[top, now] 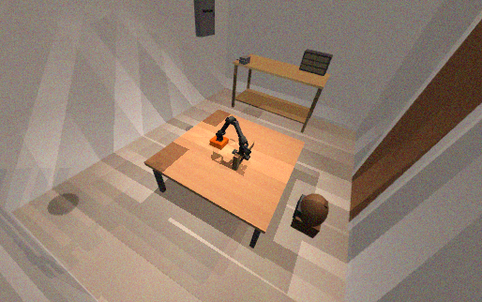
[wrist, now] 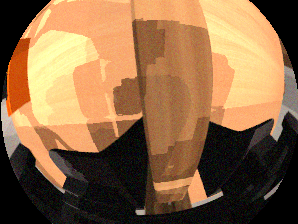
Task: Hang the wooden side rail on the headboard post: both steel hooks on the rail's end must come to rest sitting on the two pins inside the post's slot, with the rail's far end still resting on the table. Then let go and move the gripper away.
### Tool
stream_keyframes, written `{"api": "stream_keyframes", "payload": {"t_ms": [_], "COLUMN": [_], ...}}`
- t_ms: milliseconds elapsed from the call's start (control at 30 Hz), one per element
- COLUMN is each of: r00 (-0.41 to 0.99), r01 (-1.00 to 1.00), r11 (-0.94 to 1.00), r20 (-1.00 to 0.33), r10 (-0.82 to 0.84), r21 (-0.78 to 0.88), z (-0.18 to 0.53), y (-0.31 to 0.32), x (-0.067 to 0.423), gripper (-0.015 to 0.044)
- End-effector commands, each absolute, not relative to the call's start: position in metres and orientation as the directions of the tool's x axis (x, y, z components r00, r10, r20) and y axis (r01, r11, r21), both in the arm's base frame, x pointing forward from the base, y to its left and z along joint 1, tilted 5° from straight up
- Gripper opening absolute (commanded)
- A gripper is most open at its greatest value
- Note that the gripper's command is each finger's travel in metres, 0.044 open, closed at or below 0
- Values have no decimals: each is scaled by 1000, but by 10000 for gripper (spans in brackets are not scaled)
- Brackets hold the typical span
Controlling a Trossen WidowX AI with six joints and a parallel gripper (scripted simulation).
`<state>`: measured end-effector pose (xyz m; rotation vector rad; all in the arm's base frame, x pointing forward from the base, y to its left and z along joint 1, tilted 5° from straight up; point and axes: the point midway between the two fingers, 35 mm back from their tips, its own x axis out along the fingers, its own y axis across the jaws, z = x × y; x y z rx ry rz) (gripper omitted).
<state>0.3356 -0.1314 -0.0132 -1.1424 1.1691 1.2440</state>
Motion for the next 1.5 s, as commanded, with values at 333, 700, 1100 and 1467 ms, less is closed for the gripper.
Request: {"api": "stream_keyframes", "payload": {"t_ms": [333, 700, 1100, 1467], "r00": [-12, -12, -6, -13], "r01": [-1000, -1000, -1000, -1000], "r11": [10, 10, 11, -2], "r20": [-997, -997, -998, -998], "r10": [73, 71, 62, 65], "r21": [13, 12, 7, 13], "z": [-14, -8, 26, 26], "y": [-131, -132, -129, -105], "x": [335, 336, 336, 337], "gripper": [79, 368, 440, 440]}}
